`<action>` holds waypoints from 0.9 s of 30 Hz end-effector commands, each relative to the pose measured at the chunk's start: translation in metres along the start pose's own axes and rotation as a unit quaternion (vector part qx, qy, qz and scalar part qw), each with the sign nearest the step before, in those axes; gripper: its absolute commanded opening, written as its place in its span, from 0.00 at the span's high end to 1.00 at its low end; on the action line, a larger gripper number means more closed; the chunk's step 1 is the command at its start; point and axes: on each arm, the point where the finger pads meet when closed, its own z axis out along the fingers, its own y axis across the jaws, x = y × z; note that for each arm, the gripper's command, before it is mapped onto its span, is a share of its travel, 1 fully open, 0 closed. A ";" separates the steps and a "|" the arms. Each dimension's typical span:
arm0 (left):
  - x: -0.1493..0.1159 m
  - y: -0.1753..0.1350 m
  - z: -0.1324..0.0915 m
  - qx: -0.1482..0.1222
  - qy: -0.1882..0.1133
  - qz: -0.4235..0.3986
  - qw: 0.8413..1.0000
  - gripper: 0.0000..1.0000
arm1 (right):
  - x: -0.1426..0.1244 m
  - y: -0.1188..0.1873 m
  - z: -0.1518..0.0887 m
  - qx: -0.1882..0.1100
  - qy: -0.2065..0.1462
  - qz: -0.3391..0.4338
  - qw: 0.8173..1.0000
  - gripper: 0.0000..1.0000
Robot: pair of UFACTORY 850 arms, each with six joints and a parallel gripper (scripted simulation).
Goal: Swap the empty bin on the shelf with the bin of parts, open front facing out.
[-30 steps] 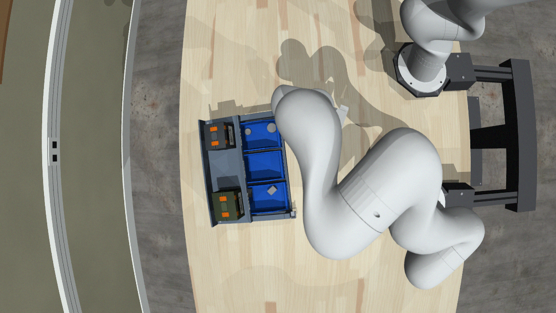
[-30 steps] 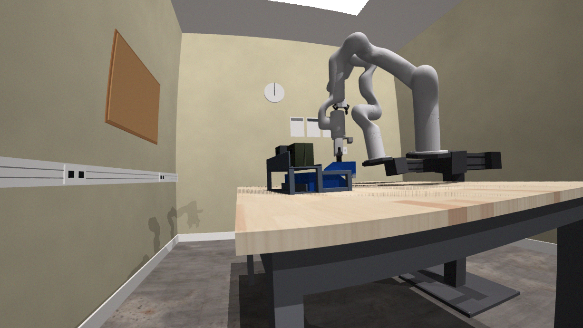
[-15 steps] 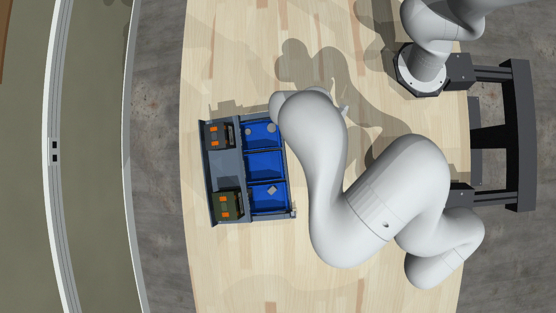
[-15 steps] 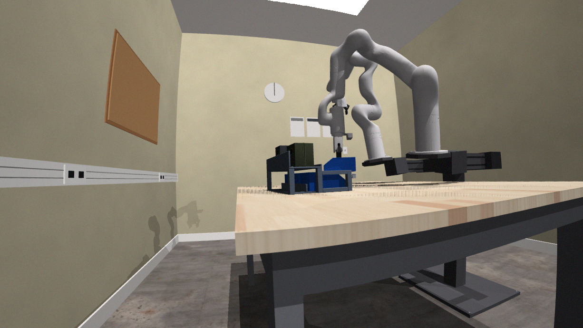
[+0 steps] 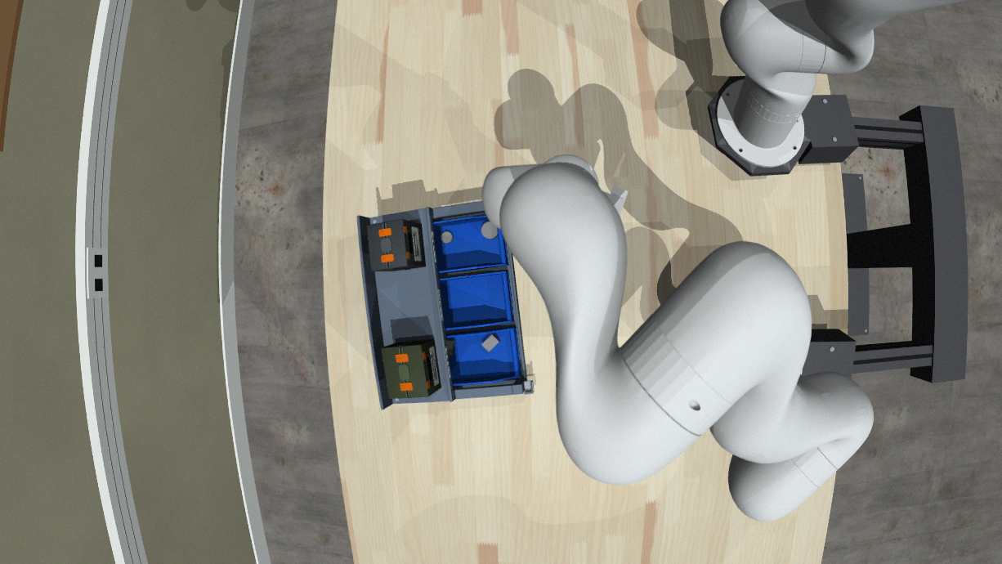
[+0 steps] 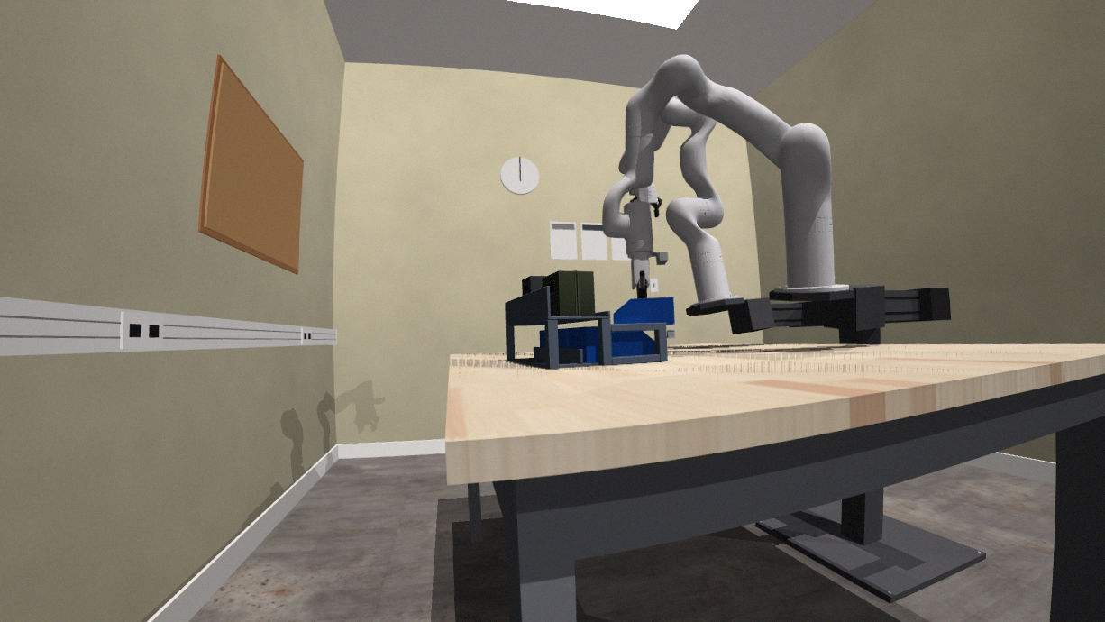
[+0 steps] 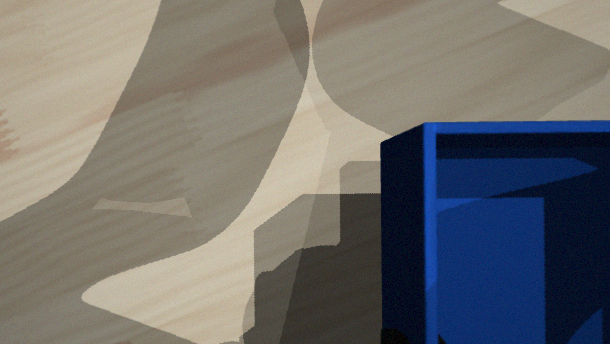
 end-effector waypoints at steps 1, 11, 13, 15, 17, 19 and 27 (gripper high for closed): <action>-0.001 0.000 -0.001 0.000 -0.001 0.000 1.000 1.00 | 0.000 0.000 -0.001 0.000 0.001 0.000 1.000 0.00; -0.001 0.000 -0.001 0.000 -0.001 0.002 1.000 1.00 | 0.000 0.000 -0.001 0.000 0.001 0.000 1.000 0.00; -0.001 0.000 -0.001 0.000 -0.001 0.003 1.000 1.00 | 0.000 0.000 -0.001 0.000 0.001 0.000 1.000 0.00; -0.001 0.000 -0.001 0.000 -0.001 0.004 1.000 1.00 | 0.000 0.000 -0.001 0.000 0.001 0.000 1.000 0.00; -0.001 0.000 -0.001 0.000 -0.001 0.006 1.000 1.00 | 0.000 0.000 -0.001 0.000 0.001 0.000 1.000 0.00; -0.001 0.000 -0.001 0.000 -0.001 0.008 1.000 1.00 | 0.000 0.000 -0.001 0.000 0.001 0.000 1.000 0.00; -0.001 0.000 -0.001 0.000 -0.001 0.016 1.000 1.00 | 0.000 0.000 -0.001 0.000 0.001 0.000 1.000 0.00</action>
